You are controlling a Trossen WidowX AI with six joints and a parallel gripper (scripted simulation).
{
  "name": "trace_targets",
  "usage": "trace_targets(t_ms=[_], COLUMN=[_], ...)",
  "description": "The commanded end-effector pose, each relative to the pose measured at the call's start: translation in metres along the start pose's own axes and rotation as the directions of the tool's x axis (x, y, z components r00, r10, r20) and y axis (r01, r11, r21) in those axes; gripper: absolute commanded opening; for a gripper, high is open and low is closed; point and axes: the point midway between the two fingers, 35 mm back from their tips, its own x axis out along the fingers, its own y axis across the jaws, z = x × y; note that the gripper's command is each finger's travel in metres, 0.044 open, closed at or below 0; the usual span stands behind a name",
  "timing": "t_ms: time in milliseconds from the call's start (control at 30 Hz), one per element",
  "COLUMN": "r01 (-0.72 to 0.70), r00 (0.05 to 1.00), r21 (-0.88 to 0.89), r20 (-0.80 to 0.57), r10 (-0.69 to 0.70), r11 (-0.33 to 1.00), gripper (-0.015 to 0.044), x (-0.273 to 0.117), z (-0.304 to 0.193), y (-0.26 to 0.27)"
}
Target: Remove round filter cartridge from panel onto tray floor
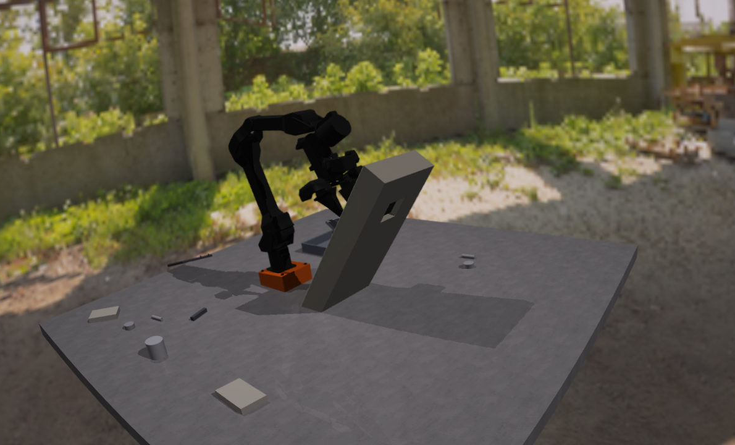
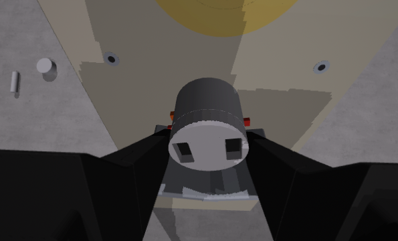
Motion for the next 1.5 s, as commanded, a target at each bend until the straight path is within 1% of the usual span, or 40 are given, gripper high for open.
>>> trace_targets(t_ms=[0, 100, 733, 1467], r01=[0.0, 0.0, 0.0, -0.005], r00=[1.0, 1.0, 1.0, 1.0], r21=[0.0, 0.0, 0.0, 0.003], r20=[0.017, 0.017, 0.014, 0.008], r10=[0.0, 0.0, 0.0, 0.005], r11=[1.0, 1.0, 1.0, 1.0], gripper=[0.0, 0.0, 0.0, 0.0], x=[-0.006, -0.012, -0.096, -0.084], z=[0.013, 0.014, 0.015, 0.017], y=[0.0, 0.0, 0.0, 0.07])
